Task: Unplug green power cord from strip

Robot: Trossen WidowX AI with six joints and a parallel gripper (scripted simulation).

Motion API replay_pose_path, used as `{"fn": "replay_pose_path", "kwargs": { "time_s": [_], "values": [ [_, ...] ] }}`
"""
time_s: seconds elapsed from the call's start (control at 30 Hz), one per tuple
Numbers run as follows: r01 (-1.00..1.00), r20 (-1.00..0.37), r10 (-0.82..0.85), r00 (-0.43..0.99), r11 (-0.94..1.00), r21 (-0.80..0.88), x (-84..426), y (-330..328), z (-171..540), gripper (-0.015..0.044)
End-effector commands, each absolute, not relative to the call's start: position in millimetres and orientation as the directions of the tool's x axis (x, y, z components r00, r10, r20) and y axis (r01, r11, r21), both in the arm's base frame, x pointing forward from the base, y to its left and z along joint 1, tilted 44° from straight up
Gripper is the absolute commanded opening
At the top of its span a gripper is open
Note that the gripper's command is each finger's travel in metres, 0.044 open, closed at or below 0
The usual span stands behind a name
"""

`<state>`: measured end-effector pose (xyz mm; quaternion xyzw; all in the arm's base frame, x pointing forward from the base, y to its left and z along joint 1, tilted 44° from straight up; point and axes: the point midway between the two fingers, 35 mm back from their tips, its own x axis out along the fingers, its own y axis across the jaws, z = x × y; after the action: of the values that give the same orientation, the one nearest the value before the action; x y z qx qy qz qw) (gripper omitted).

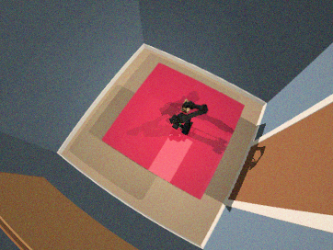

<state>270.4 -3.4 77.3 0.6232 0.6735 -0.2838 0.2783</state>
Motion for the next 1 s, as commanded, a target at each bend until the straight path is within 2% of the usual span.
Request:
{"fn": "replay_pose_path", "kwargs": {
  "time_s": [0.0, 0.13, 0.4, 0.97],
  "values": [
    [0.998, -0.728, 0.683, -0.065, 0.058, -0.034, 270, 0, 75, 0.016],
    [0.997, -0.728, 0.682, -0.069, 0.063, -0.036, 270, -2, 77, 0.0055],
    [0.997, -0.728, 0.682, -0.069, 0.063, -0.036, 270, -2, 77, 0.0002],
    [0.998, -0.731, 0.679, -0.067, 0.06, -0.035, 273, -20, 61, 0.0]
  ]
}}
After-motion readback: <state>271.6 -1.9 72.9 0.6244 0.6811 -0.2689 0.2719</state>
